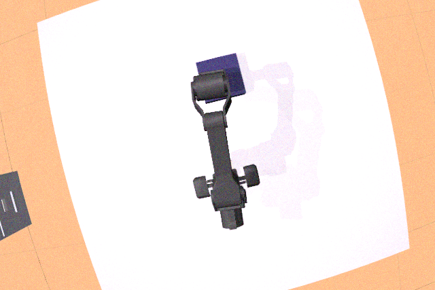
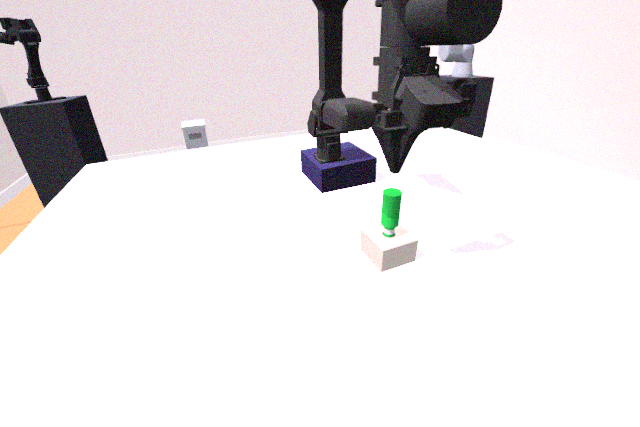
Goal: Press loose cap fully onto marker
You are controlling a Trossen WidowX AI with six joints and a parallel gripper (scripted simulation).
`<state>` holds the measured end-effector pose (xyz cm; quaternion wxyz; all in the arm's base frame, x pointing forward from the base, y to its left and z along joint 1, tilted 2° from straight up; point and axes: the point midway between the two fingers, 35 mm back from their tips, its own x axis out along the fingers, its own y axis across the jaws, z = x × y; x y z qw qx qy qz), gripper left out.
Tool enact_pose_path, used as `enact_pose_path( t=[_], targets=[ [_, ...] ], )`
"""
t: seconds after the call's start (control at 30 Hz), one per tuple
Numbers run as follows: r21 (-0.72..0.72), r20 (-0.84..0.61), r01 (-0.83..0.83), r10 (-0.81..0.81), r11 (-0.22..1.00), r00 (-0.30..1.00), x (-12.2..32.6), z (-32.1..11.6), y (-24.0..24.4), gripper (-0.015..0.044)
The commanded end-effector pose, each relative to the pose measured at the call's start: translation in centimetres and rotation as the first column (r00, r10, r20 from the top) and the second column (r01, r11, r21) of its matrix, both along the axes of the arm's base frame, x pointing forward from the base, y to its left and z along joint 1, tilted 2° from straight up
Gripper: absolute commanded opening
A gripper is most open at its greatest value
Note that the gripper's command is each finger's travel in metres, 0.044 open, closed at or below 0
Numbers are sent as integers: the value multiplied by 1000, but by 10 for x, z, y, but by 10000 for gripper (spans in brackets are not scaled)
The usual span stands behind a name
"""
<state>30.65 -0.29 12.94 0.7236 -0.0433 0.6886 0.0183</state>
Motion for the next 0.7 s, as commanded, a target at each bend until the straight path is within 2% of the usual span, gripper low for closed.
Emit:
enact_pose_path(
  t=[0.0,0.67],
  targets=[
    [1,-3,-8,8,1000,1000,0,-3,0,0],
    [1,-3,-8,8,1000,1000,1,-34,-1,0]
  ],
)
